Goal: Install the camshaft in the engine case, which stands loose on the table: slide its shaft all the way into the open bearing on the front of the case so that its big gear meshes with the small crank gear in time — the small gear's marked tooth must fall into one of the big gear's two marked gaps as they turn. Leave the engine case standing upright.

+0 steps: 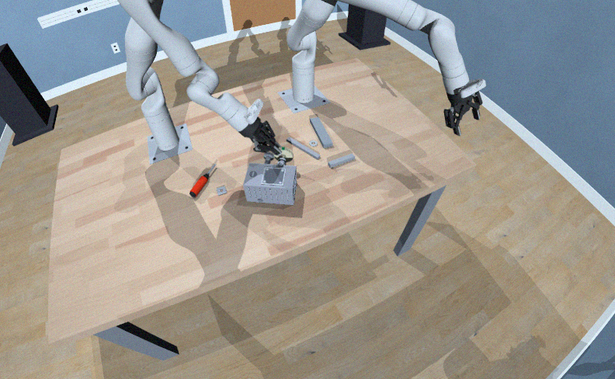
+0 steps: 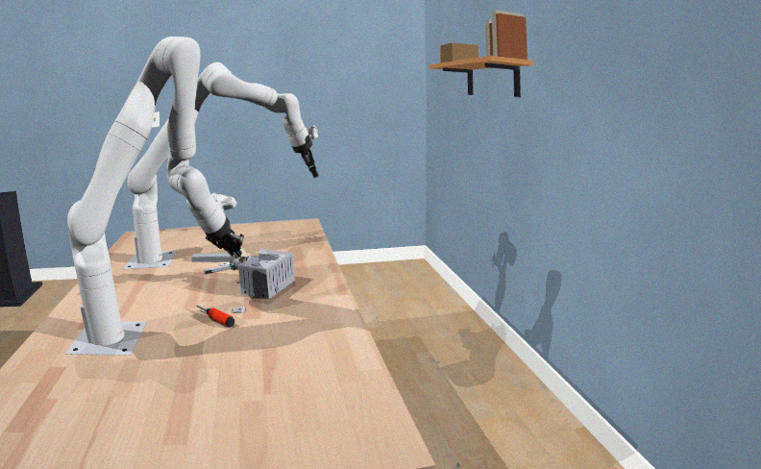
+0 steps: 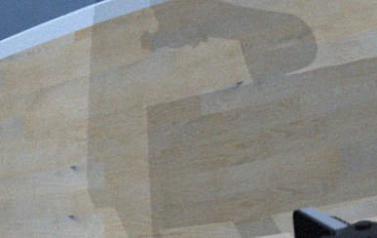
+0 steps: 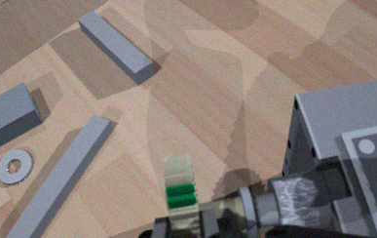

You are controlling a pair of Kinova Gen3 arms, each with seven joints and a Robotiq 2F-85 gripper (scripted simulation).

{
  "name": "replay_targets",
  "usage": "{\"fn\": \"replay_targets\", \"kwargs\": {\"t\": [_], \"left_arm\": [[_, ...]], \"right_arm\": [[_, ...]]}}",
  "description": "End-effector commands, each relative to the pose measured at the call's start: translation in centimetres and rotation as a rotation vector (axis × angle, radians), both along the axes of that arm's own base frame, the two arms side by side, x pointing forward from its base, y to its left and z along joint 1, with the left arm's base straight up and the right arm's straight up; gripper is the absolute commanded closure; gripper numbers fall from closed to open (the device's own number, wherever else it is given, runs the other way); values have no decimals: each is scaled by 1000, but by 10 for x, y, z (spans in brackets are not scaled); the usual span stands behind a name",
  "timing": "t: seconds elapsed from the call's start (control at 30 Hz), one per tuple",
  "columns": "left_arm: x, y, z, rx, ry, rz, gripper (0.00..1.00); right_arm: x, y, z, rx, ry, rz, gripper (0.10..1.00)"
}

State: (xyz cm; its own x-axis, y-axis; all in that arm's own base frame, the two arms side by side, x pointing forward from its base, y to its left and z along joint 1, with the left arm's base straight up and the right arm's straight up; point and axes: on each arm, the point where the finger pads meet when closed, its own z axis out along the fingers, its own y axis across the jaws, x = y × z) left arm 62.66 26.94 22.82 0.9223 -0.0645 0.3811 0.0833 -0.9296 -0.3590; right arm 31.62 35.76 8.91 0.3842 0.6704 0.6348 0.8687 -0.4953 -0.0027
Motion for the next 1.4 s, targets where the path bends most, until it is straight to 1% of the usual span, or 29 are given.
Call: {"fn": "replay_targets", "kwargs": {"t": [0.0, 0.7, 1.37], "left_arm": [[0, 0, 2, 1, -3, 0, 1], [0, 0, 2, 1, -3, 0, 1], [0, 0, 2, 1, -3, 0, 1]], "right_arm": [[1, 0, 1, 2, -2, 0, 930], [10, -5, 1, 2, -2, 0, 930], [11, -5, 1, 2, -2, 0, 930]]}}
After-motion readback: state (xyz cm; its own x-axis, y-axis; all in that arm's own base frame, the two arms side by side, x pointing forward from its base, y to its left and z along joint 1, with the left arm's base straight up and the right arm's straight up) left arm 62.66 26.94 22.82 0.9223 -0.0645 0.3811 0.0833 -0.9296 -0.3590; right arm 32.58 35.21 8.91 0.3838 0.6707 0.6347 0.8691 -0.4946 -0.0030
